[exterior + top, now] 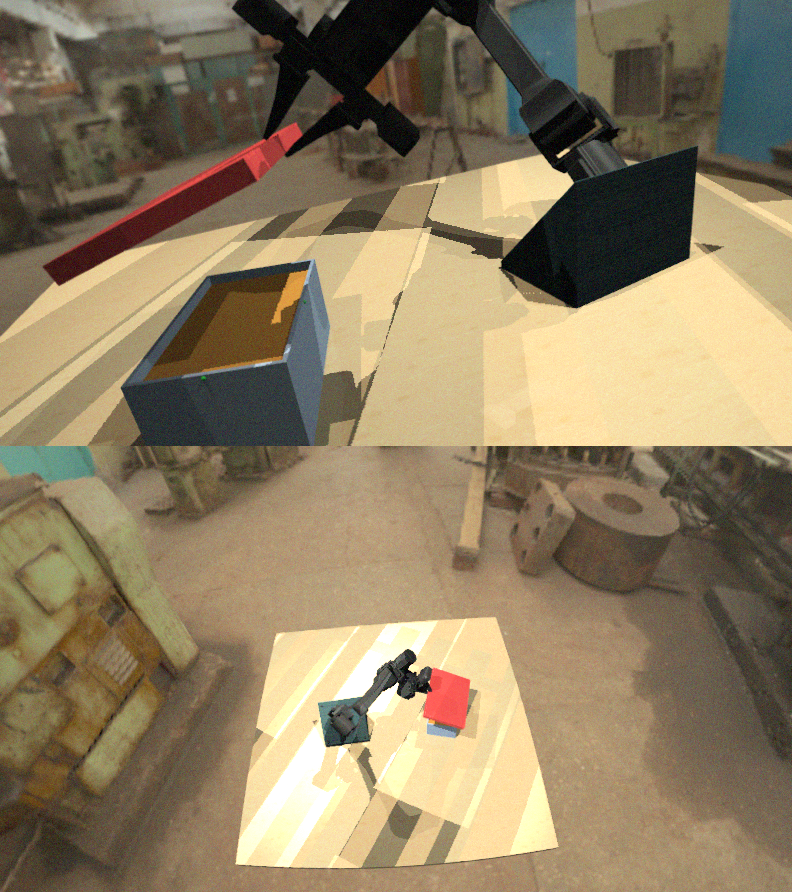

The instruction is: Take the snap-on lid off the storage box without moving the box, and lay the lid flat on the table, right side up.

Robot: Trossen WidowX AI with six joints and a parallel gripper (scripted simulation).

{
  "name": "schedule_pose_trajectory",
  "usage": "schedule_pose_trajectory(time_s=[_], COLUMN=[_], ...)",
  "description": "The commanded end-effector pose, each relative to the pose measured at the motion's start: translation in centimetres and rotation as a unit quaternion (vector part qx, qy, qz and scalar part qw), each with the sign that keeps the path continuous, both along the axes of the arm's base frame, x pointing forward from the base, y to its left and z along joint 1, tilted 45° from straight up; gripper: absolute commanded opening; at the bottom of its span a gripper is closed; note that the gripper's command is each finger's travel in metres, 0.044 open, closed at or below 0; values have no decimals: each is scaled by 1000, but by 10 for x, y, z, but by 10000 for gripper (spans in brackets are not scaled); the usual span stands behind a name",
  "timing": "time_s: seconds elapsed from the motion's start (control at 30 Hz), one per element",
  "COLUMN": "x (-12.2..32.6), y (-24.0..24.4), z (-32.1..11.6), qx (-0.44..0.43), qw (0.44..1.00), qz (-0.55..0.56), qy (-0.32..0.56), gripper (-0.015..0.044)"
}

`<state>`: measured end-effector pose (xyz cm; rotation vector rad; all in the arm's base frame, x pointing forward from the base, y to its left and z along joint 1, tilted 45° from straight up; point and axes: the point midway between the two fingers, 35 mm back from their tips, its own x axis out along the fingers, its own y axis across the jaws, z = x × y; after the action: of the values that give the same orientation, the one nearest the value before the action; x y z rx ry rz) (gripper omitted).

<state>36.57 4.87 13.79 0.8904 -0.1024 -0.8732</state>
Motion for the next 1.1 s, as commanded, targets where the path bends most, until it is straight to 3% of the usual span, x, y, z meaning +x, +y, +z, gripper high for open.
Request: schedule_pose_trajectory(time_s=[0.0,1.07], x=[-4,-33], y=[-5,-45], z=[6,47], qx=[1,-1], qw=[1000,1000], qz=[3,3], qy=[0,2], gripper=[0,0])
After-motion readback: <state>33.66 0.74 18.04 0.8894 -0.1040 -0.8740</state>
